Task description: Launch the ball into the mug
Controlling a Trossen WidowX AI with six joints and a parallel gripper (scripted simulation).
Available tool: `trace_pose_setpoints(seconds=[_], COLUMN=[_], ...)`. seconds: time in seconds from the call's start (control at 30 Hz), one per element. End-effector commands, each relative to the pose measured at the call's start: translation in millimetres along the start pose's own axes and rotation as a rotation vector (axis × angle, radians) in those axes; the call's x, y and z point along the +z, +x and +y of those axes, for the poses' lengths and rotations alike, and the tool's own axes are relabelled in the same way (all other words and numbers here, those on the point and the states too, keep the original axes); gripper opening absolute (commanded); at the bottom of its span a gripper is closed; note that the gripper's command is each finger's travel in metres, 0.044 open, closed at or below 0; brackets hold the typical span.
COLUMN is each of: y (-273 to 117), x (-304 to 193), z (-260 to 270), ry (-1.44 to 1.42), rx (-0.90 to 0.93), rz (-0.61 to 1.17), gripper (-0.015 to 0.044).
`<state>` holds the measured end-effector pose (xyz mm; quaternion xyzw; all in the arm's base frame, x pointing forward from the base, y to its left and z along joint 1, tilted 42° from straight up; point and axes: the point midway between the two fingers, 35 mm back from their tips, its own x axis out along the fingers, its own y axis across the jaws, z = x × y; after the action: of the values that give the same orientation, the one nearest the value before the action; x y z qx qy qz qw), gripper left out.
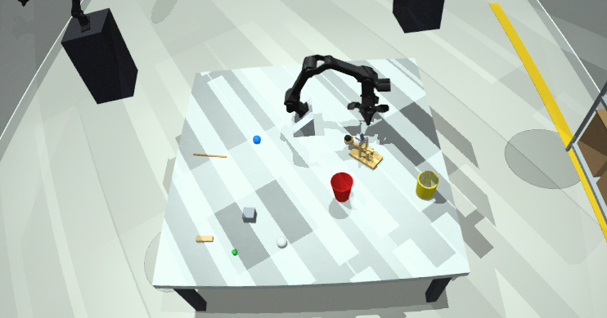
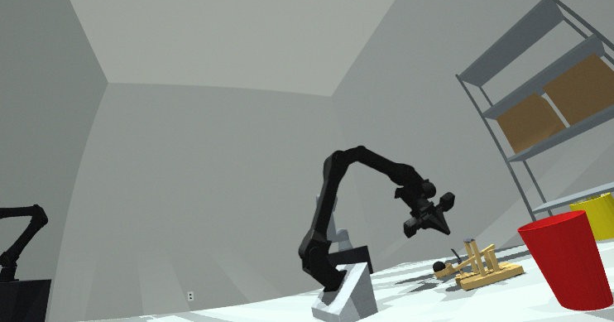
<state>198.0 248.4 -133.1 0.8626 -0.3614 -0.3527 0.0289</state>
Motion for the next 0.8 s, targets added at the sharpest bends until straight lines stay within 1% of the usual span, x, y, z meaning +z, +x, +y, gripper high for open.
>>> trace_pose_setpoints(seconds=[0.0, 0.33, 0.77], y=[-3, -8, 0], x=[-3, -11, -6], z=[17, 54, 56], ry=[-0.124, -0.406, -0.411], rx=[0.011, 0.053, 0.054], rz=[0.062, 0.2, 0.202], gripper=[0.0, 0.0, 0.0])
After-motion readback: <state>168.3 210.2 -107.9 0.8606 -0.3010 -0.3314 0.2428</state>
